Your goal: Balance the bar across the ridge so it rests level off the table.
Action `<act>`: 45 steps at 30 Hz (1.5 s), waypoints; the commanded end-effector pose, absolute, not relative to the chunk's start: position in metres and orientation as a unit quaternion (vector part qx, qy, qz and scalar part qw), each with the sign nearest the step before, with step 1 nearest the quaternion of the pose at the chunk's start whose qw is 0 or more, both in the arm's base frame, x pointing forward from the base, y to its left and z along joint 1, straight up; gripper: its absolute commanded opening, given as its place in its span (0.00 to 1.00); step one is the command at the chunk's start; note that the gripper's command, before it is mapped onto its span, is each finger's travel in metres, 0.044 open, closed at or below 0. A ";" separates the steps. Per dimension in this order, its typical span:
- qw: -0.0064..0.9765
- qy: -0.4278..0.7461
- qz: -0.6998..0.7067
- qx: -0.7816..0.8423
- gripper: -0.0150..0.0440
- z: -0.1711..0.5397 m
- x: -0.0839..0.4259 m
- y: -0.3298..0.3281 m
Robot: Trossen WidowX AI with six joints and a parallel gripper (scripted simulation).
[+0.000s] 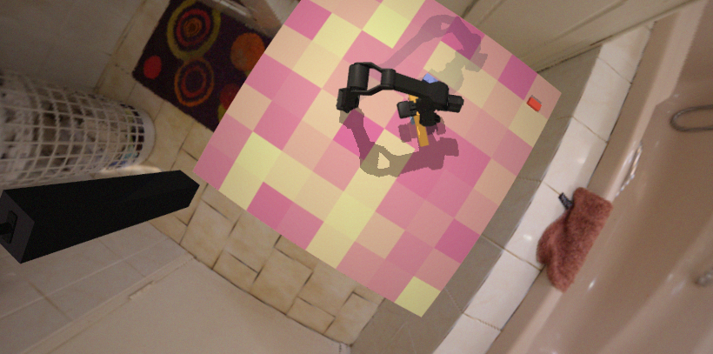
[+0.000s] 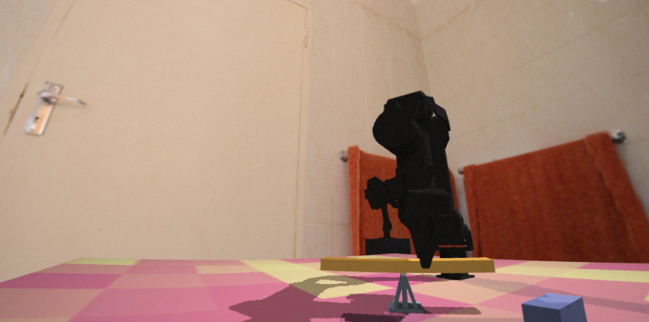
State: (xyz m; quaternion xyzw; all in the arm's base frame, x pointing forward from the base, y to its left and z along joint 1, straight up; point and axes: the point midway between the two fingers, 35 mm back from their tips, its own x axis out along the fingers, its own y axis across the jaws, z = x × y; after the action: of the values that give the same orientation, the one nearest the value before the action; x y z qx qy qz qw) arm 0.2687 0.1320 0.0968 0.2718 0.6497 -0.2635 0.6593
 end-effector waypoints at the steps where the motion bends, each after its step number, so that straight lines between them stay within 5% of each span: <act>1: 0.659 0.650 -0.263 0.272 0.25 0.097 0.269 0.132; 19: 0.659 0.650 -0.263 0.272 0.25 0.097 0.269 0.132; 26: 0.659 0.650 -0.263 0.272 0.54 0.097 0.269 0.132; 45: 0.659 0.650 -0.263 0.272 0.54 0.097 0.269 0.132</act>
State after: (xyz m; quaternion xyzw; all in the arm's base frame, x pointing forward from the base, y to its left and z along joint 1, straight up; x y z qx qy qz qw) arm 0.2687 0.1320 0.0967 0.2717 0.6497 -0.2635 0.6593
